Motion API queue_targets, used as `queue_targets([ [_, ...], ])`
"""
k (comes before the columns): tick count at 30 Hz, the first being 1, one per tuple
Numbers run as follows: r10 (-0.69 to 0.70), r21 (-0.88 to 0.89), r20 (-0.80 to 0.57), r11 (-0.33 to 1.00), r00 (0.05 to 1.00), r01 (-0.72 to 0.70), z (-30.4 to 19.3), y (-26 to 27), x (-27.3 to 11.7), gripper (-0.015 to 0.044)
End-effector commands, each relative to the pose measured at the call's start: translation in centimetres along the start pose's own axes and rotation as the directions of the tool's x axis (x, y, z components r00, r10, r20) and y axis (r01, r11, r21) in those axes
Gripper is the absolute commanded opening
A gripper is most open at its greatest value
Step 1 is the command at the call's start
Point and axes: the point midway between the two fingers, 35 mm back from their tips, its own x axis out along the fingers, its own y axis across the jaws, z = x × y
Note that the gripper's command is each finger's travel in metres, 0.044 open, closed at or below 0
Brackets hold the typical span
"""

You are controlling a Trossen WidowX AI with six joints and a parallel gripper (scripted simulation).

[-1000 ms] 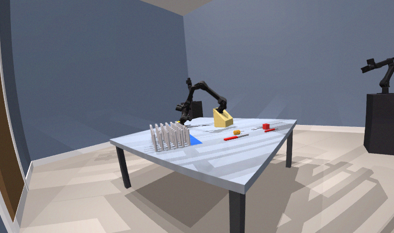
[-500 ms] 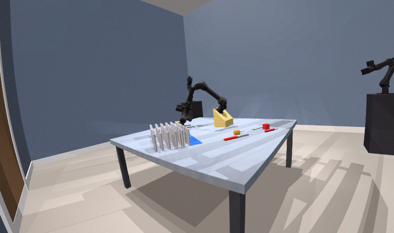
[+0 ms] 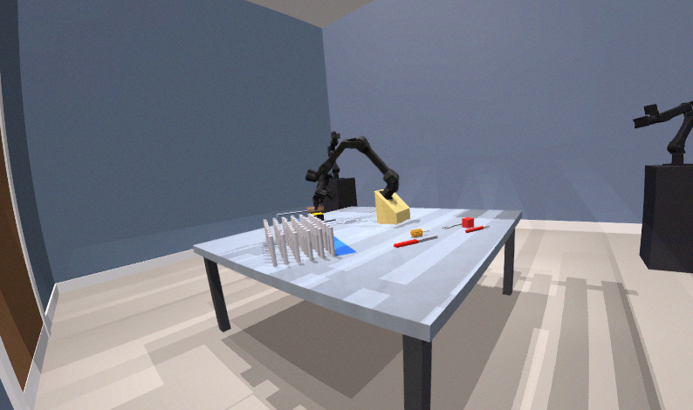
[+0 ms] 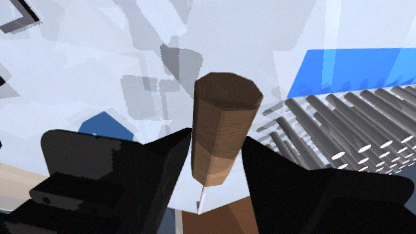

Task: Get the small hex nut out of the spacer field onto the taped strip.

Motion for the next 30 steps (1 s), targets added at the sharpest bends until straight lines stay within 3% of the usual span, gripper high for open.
queue_targets([
  [1,0.005,-0.012,-0.013,1.0,1.0,-0.005,-1.6,-1.1,-4.0,0.0],
  [6,0.004,-0.013,-0.011,1.0,1.0,-0.004,-2.3,-2.3,-7.6,0.0],
  [14,0.004,-0.036,-0.011,0.999,1.0,-0.005,-2.3,-2.5,-7.7,0.0],
  [30,0.014,-0.551,-0.012,0.834,1.0,-0.019,-2.1,-6.0,-8.3,0.0],
])
